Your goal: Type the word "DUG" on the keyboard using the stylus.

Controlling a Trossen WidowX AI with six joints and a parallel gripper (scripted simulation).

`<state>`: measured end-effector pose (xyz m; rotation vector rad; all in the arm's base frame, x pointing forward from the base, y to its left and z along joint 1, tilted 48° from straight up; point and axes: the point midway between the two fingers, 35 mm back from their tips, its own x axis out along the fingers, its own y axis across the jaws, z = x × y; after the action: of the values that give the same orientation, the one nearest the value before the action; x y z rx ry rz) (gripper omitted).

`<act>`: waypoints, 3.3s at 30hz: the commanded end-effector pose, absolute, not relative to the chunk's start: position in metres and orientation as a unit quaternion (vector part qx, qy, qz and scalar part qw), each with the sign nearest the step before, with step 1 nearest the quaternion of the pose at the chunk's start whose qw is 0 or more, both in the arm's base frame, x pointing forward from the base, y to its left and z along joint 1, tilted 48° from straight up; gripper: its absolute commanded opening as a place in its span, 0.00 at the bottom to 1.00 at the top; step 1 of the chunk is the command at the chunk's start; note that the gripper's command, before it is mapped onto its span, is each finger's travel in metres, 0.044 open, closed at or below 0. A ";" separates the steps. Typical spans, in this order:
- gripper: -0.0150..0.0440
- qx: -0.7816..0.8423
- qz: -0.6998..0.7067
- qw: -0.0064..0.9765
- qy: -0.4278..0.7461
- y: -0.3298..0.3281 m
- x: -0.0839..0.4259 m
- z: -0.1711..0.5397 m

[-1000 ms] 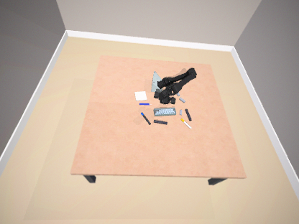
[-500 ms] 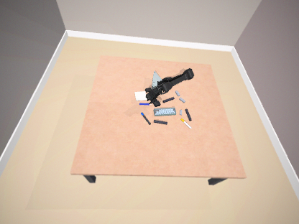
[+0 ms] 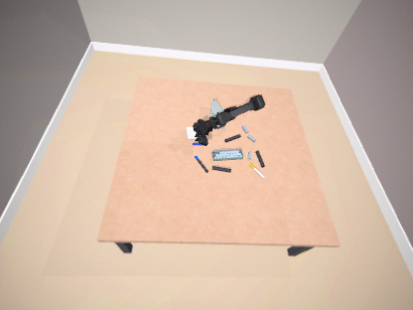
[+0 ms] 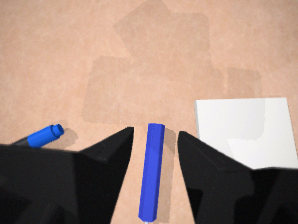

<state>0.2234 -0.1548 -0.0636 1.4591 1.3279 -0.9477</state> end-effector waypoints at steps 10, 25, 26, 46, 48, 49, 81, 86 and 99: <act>0.51 0.596 -0.394 0.451 0.535 -0.152 0.220 -0.071; 0.51 0.596 -0.394 0.451 0.535 -0.147 0.221 -0.078; 0.51 0.596 -0.394 0.451 0.535 -0.147 0.221 -0.078; 0.51 0.596 -0.394 0.451 0.535 -0.138 0.223 -0.085; 0.51 0.596 -0.394 0.451 0.535 -0.137 0.223 -0.086; 0.51 0.596 -0.394 0.451 0.535 -0.137 0.223 -0.086; 0.51 0.596 -0.393 0.451 0.535 -0.124 0.224 -0.098; 0.51 0.596 -0.393 0.451 0.535 -0.122 0.224 -0.100; 0.51 0.597 -0.393 0.451 0.535 -0.116 0.225 -0.105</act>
<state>0.2267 -0.1197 -0.1029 1.4679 1.3192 -0.9693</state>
